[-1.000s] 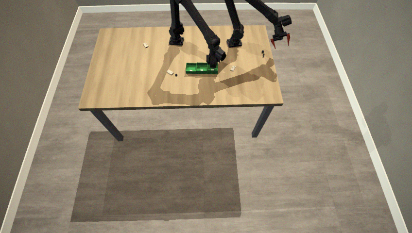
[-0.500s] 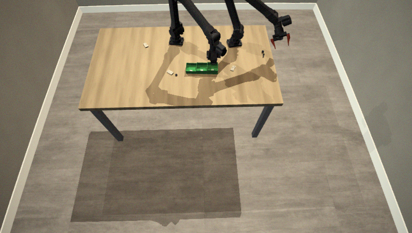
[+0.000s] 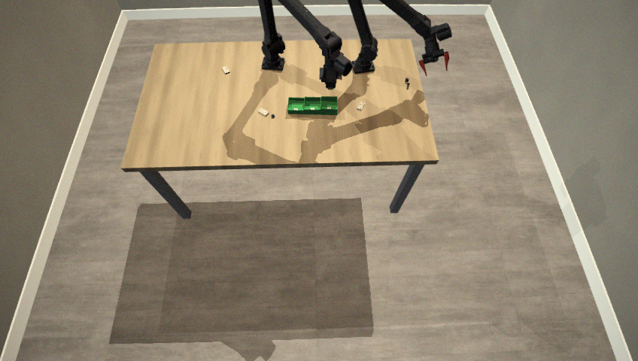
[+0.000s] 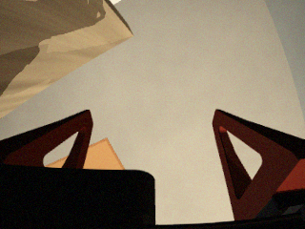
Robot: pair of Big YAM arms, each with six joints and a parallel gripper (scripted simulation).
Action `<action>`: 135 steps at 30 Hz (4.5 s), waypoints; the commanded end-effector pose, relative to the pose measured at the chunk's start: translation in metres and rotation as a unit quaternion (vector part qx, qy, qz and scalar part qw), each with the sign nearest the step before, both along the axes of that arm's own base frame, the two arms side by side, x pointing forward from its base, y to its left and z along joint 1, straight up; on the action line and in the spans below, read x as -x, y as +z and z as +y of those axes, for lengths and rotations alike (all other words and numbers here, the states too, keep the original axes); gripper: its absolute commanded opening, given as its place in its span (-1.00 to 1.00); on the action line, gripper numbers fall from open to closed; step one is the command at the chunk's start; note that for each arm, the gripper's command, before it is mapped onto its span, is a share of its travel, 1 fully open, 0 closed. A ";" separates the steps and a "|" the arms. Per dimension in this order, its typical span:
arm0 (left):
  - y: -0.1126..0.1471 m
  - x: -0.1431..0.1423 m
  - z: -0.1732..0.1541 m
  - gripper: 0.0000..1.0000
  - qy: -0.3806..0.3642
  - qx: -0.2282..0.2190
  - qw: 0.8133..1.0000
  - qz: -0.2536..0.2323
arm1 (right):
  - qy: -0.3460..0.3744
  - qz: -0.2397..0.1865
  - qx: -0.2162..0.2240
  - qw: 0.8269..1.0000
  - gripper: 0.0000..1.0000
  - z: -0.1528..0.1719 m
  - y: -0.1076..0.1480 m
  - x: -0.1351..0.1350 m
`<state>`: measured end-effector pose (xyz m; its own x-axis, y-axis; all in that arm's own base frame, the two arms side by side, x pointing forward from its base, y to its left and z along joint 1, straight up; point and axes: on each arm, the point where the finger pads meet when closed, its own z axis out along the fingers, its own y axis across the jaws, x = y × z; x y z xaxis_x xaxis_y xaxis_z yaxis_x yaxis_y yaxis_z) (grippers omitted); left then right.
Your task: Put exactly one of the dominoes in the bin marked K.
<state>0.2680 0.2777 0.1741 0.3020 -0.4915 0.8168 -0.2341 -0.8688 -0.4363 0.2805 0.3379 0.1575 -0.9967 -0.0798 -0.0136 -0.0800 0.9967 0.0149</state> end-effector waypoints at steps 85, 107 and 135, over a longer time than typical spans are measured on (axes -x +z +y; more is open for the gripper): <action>0.007 0.003 0.008 1.00 0.007 -0.008 1.000 -0.003 | -0.222 0.008 0.008 0.975 -0.21 0.168 -0.113 0.037; 0.007 0.003 0.008 1.00 0.007 -0.008 1.000 -0.003 | -0.222 0.006 0.002 0.975 -0.21 0.172 -0.150 0.035; 0.007 0.003 0.008 1.00 0.007 -0.008 1.000 -0.003 | -0.222 0.004 -0.011 0.975 -0.60 0.176 -0.135 0.029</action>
